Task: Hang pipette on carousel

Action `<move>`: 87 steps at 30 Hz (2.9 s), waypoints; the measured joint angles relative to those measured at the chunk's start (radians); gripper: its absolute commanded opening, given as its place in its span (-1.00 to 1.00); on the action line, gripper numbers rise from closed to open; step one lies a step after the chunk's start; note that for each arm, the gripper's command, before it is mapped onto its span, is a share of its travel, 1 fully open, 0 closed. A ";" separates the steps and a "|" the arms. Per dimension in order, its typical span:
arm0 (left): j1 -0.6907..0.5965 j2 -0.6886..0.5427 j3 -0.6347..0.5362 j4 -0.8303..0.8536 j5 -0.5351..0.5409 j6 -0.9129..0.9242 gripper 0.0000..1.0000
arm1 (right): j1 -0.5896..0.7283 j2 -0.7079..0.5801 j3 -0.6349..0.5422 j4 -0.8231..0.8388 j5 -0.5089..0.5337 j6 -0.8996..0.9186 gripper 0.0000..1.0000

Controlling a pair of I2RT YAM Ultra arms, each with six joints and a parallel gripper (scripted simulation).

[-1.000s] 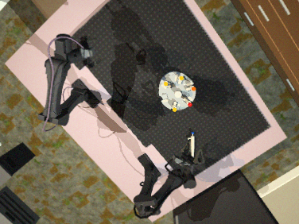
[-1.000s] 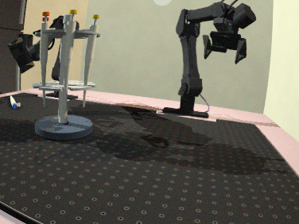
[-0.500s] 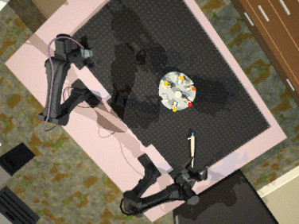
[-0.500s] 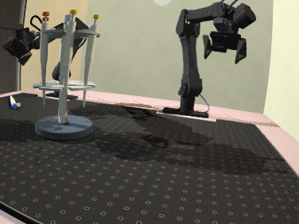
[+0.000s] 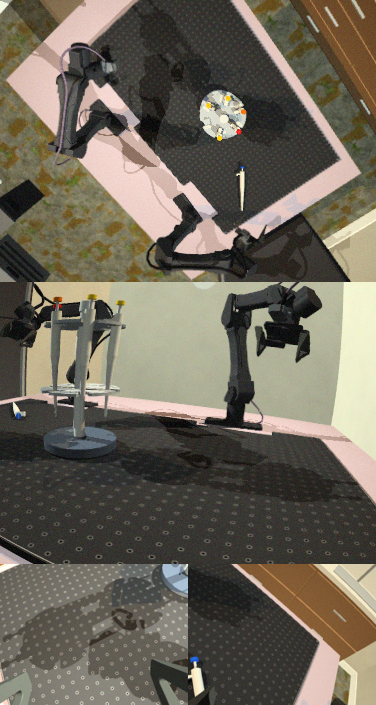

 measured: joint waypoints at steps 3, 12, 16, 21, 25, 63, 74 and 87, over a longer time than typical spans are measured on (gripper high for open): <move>0.000 0.000 0.000 0.000 0.000 0.000 1.00 | 0.033 0.026 0.085 -0.123 0.072 0.010 1.00; 0.000 0.000 0.000 0.000 0.000 0.000 1.00 | 0.115 0.132 0.275 -0.393 0.270 0.141 1.00; 0.000 0.000 0.000 0.000 0.000 0.000 1.00 | 0.118 0.151 0.298 -0.450 0.308 0.164 -0.02; 0.000 0.000 0.000 0.000 0.000 0.000 1.00 | 0.198 0.063 0.149 -0.385 0.327 0.167 -0.02; 0.000 0.000 0.000 0.000 0.000 0.000 1.00 | 0.296 -0.054 0.009 -0.307 0.344 0.182 -0.02; 0.000 0.000 0.000 0.000 0.000 0.000 1.00 | 1.212 -0.386 -0.528 0.408 1.025 0.309 -0.02; 0.000 0.000 0.000 0.000 0.000 0.000 1.00 | 1.511 -0.246 -0.618 0.653 1.294 0.214 -0.02; 0.000 0.000 0.000 0.000 0.000 0.000 1.00 | 1.631 -0.101 -0.631 0.909 1.519 0.151 -0.02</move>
